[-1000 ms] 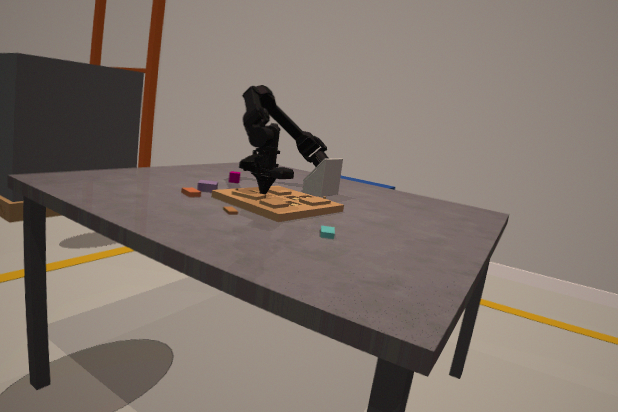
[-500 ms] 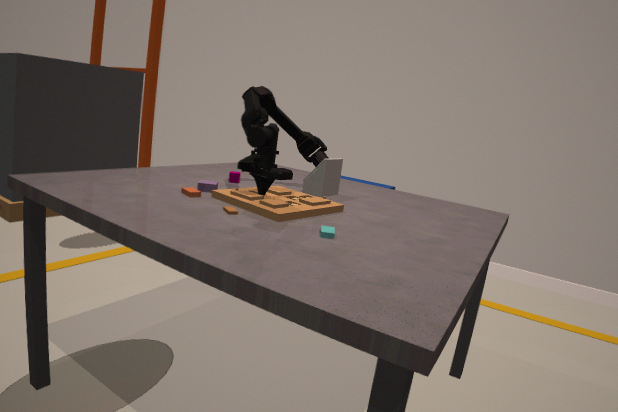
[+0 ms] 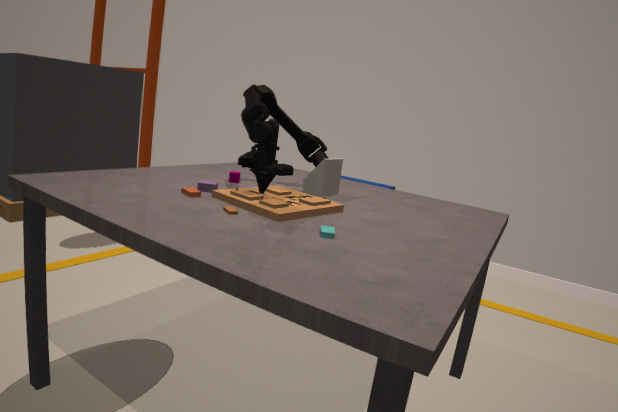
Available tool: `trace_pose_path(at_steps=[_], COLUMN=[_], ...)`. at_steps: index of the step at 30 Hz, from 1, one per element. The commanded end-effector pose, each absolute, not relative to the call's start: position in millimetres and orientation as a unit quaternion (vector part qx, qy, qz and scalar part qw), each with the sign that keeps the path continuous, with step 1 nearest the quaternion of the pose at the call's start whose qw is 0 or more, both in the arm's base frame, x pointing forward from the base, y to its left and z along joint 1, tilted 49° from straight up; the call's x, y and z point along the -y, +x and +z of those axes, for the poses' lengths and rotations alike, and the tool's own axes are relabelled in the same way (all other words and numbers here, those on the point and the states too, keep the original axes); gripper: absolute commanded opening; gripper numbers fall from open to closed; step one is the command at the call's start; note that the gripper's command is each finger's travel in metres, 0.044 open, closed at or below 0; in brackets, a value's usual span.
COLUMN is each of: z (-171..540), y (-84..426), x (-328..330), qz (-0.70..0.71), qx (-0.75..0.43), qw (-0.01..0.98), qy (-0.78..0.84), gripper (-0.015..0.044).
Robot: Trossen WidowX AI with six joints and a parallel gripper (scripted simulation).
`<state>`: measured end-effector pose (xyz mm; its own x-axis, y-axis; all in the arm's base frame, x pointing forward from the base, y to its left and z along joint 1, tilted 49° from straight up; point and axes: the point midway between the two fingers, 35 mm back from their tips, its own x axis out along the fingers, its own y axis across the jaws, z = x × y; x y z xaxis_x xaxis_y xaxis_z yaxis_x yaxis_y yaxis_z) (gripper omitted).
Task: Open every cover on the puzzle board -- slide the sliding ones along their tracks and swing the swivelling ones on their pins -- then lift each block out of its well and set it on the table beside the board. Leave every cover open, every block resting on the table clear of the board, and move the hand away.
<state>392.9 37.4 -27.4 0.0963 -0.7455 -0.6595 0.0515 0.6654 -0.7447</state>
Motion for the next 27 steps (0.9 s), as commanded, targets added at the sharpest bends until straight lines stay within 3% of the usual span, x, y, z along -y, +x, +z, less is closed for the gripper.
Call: trace_pose_path(at_steps=[1, 27], z=[-23, -10], y=[393, 383], x=[-43, -66], qz=[-0.293, -0.304], qx=[-0.605, -0.6], qw=[0.684, 0.689], qy=[-0.283, -0.27], gripper=[0.0, 0.0])
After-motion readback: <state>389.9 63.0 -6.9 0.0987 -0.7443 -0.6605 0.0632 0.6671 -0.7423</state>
